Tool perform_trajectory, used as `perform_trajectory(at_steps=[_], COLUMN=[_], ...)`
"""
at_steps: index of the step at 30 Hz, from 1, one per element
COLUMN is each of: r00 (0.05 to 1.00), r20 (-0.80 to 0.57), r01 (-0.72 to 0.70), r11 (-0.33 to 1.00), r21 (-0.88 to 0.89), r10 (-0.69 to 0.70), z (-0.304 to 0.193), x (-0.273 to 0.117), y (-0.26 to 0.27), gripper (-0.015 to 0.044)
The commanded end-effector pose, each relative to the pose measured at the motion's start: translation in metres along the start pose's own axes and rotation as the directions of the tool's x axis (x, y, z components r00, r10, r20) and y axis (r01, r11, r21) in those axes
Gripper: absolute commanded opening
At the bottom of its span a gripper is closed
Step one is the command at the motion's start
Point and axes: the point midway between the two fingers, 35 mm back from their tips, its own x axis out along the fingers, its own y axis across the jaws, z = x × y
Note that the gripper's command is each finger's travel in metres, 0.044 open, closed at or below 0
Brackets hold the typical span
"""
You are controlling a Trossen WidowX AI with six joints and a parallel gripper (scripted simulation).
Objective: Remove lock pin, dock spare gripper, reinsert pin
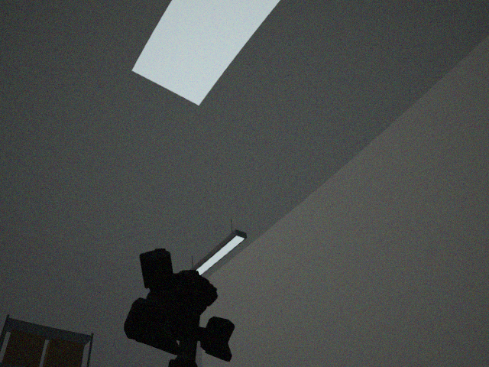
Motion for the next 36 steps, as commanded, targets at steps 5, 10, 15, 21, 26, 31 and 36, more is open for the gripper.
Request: perform_trajectory(at_steps=[5, 10, 15, 21, 26, 31, 36], r00=[1.0, 1.0, 1.0, 1.0, 1.0, 1.0, 1.0], r20=[-0.009, -0.009, -0.009, -0.009, -0.009, -0.009, -0.009], r01=[-0.012, -0.012, -0.012, -0.012, -0.012, -0.012, -0.012], r11=[1.0, 1.0, 1.0, 1.0, 1.0, 1.0, 1.0], r21=[0.001, 0.002, 0.002, 0.002, 0.002, 0.002, 0.002], r10=[0.012, 0.012, 0.012, 0.012, 0.012, 0.012, 0.012], z=[-0.031, -0.051, -0.054, -0.06, -0.066, -0.072, -0.078], x=[0.028, 0.044, 0.048, 0.056, 0.062, 0.068, 0.074], y=[0.001, 0.003, 0.003, 0.002, 0.002, 0.002, 0.002], gripper=[0.044, 0.044, 0.044, 0.044, 0.044, 0.044, 0.044])
